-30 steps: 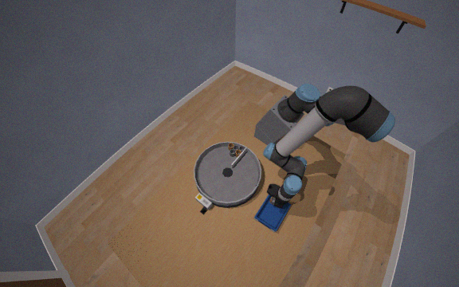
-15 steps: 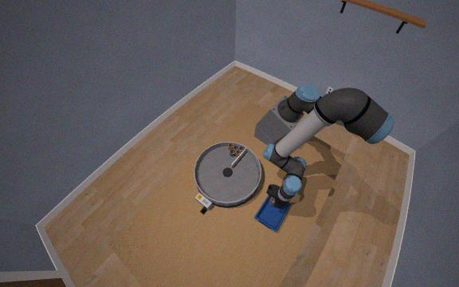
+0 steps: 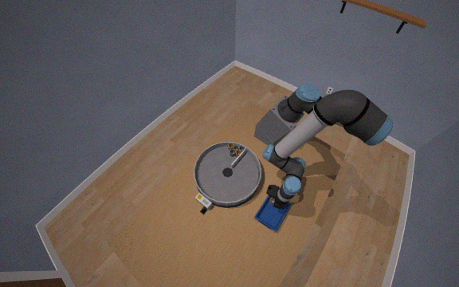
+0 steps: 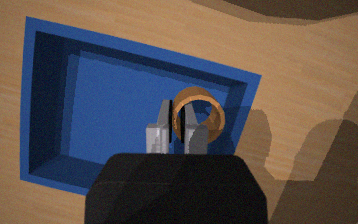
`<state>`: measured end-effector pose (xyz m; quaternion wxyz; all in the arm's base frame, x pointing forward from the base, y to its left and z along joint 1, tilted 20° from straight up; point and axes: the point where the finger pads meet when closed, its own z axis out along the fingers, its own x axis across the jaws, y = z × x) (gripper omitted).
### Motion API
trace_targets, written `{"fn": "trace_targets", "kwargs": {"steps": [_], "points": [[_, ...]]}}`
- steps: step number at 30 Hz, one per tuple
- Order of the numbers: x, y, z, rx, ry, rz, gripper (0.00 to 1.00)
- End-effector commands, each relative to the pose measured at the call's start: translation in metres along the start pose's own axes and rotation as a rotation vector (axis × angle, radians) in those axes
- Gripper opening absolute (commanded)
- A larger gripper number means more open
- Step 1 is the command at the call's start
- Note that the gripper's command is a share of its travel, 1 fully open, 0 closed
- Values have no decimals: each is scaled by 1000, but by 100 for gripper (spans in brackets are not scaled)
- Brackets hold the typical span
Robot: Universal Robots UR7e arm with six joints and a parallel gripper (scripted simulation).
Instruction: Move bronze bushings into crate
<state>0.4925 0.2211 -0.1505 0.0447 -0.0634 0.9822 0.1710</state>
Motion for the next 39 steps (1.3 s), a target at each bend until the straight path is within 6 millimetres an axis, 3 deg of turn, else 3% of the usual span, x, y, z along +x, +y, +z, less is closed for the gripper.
{"fn": "trace_targets", "kwargs": {"steps": [1,39], "points": [[-1,0,6,0,-1,0,0],[-1,0,23,0,-2,0,0]]}}
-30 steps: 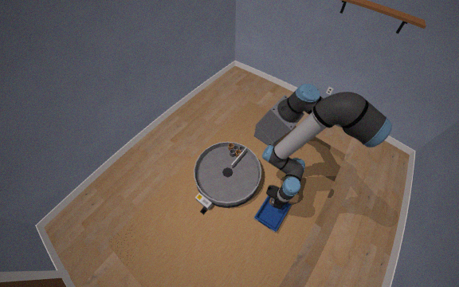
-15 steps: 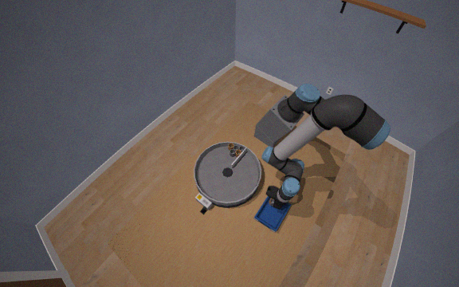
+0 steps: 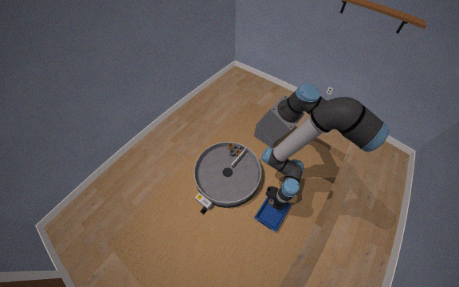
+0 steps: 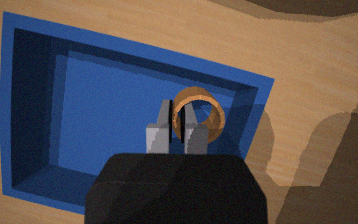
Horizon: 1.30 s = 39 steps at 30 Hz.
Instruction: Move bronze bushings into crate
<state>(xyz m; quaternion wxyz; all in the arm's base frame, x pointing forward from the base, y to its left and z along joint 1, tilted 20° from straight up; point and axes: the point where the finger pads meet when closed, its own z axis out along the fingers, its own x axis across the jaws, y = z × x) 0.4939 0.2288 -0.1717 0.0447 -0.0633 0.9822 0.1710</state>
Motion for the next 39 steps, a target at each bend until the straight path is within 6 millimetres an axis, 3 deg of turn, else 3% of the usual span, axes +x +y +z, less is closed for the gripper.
{"fn": "trace_targets", "kwargs": {"steps": [1,25,26,39], "points": [[-1,0,1,0,-2,0,0],[-1,0,4,0,-2,0,0],[-1,0,4,0,-2,0,47],[-1,0,4,0,-2,0,47]]}}
